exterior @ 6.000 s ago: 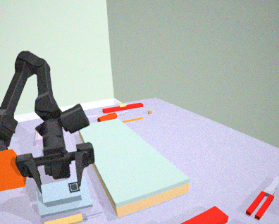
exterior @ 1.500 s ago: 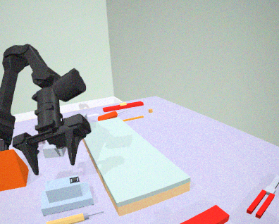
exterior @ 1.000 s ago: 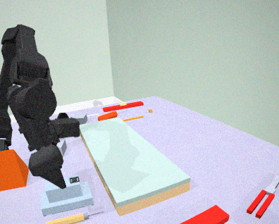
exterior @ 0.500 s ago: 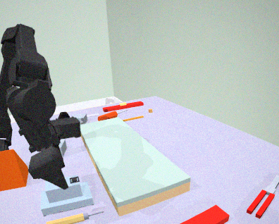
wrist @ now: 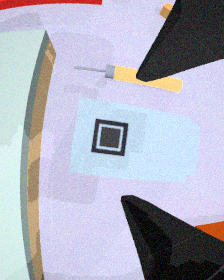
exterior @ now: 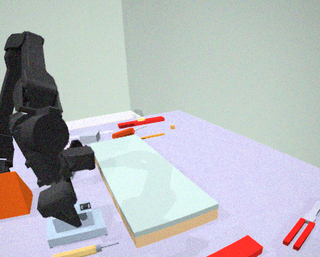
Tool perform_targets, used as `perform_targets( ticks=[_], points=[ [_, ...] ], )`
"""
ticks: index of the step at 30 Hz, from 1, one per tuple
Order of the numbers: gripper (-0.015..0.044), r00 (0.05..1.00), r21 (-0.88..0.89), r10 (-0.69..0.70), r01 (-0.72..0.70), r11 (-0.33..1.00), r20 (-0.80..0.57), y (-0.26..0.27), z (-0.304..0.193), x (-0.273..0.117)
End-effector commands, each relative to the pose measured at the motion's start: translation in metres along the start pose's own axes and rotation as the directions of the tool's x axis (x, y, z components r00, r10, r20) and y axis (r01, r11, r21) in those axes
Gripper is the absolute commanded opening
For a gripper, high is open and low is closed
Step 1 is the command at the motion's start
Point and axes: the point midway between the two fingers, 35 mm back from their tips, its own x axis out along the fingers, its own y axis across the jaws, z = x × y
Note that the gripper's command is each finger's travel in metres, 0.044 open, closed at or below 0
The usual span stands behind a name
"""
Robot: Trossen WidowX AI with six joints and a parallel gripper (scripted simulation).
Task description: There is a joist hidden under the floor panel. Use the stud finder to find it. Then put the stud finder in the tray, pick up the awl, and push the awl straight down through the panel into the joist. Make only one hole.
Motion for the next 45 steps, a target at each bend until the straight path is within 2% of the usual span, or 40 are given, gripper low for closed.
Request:
perform_targets(
  ticks=[1,12,16,42,45],
  points=[
    [0.044,1.0,0.009,0.008,-0.008,1.0,-0.002,0.002,-0.003,0.008],
    [0.044,1.0,0.01,0.009,-0.009,1.0,-0.002,0.004,-0.008,0.023],
    [0.0335,1.0,0.01,0.009,-0.009,1.0,-0.002,0.004,-0.008,0.023],
    [0.0162,1.0,0.01,0.009,-0.009,1.0,-0.002,0.004,-0.008,0.023],
    [0.0083,1.0,0.01,0.009,-0.009,1.0,-0.002,0.003,-0.006,0.018]
  ],
)
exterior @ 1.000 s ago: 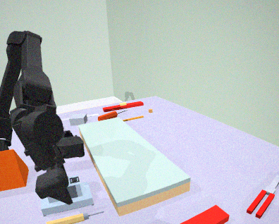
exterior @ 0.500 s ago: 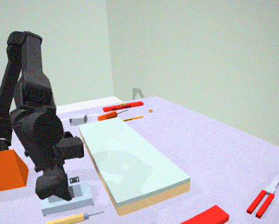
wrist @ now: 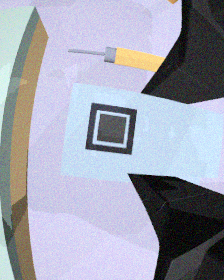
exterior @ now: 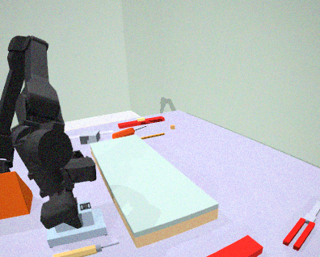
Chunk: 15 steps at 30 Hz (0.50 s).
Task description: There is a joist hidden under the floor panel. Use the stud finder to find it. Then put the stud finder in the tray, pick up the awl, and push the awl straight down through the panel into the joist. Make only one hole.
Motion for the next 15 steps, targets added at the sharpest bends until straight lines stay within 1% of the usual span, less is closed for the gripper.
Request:
perform_targets(
  ticks=[1,3,4,15],
  points=[
    [0.0057,1.0,0.003,-0.002,0.002,1.0,0.002,-0.002,0.003,-0.007],
    [0.0004,1.0,0.004,-0.003,0.003,1.0,0.001,-0.003,0.007,-0.017],
    [0.0,1.0,0.004,-0.003,0.003,1.0,0.001,-0.004,0.009,-0.022],
    [0.0,1.0,0.004,-0.004,0.004,1.0,0.0,-0.002,0.026,-0.088]
  ],
)
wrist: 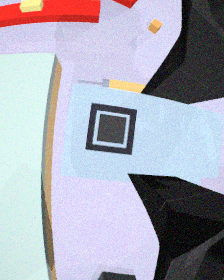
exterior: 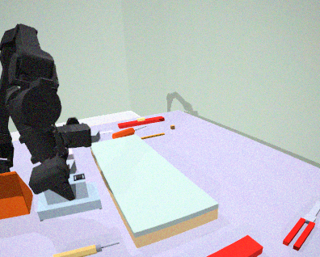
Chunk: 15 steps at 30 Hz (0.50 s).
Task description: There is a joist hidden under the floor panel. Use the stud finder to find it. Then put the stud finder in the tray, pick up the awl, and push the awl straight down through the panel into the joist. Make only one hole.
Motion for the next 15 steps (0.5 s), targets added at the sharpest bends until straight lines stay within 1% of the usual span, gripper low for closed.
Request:
perform_targets(
  ticks=[1,8,15],
  points=[
    [0.0,1.0,-0.011,-0.01,0.01,1.0,0.007,0.001,0.006,-0.028],
    [0.0,1.0,-0.011,-0.01,0.01,1.0,0.007,0.0,0.011,-0.033],
    [0.0,1.0,-0.016,-0.015,0.015,1.0,0.007,-0.01,0.037,-0.034]
  ],
)
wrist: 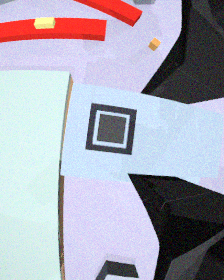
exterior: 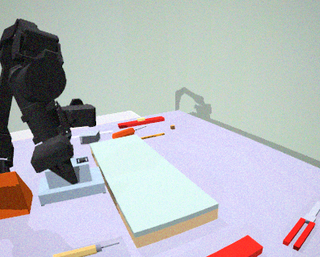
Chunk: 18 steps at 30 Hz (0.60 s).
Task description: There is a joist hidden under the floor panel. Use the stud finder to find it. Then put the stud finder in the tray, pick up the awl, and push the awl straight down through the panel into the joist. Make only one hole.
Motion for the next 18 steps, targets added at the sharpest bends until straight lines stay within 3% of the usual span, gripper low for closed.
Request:
perform_targets(
  ticks=[1,18],
  points=[
    [0.0,1.0,-0.005,-0.008,0.008,1.0,0.008,-0.006,0.019,-0.003],
    [0.0,1.0,-0.022,-0.009,0.009,1.0,0.012,-0.022,0.089,0.005]
  ],
)
